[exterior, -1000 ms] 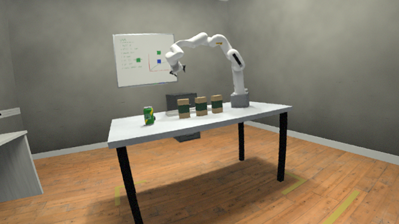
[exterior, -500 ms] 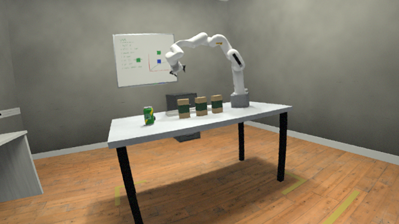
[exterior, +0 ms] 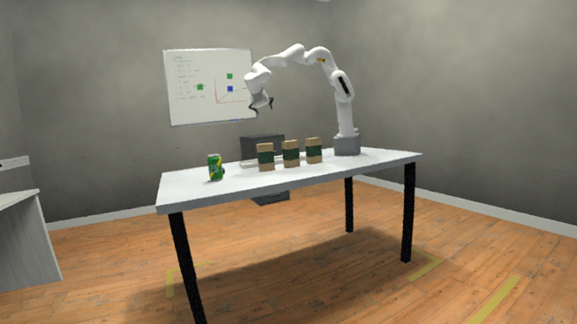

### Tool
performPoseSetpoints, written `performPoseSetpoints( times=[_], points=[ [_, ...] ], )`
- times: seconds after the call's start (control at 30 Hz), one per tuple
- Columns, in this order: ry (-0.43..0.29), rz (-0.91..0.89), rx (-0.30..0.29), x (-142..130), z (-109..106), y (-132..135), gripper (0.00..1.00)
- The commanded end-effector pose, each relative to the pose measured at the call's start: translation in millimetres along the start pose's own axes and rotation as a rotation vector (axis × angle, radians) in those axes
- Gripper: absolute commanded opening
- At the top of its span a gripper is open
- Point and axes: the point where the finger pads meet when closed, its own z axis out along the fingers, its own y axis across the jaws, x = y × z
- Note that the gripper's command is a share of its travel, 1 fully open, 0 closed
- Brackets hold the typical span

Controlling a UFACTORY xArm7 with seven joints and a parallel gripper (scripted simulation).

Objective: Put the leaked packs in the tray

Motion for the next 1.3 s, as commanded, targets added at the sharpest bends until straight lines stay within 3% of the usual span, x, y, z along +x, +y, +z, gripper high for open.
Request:
performPoseSetpoints(
  times=[0.0, 0.1, 0.17, 0.27, 0.3, 0.37, 0.4, 0.6, 0.67, 0.73, 0.97, 1.17, 1.27],
  points=[
    [0.120, 0.079, -0.073, 51.2, -16.6, -19.7, 1.00],
    [0.120, 0.079, -0.073, 51.2, -16.6, -19.7, 1.00],
    [0.233, 0.157, -0.094, 98.0, -30.8, -43.3, 1.00],
    [0.263, 0.179, -0.097, 109.9, -34.2, -50.1, 1.00],
    [0.323, 0.228, -0.098, 133.5, -40.8, -64.7, 1.00],
    [0.339, 0.241, -0.097, 139.3, -42.3, -68.6, 1.00],
    [0.388, 0.286, -0.093, 157.9, -47.0, -81.5, 1.00],
    [0.516, 0.420, -0.063, 203.5, -55.9, -117.5, 1.00],
    [0.516, 0.420, -0.063, 203.5, -55.9, -117.5, 1.00],
    [0.587, 0.510, -0.035, 226.6, -58.2, -138.4, 1.00],
    [0.704, 0.693, 0.032, 261.1, -55.8, -173.7, 1.00],
    [0.787, 0.861, 0.097, 281.0, -47.1, -197.7, 1.00],
    [0.796, 0.880, 0.105, 282.7, -45.8, -200.0, 1.00]
  ],
)
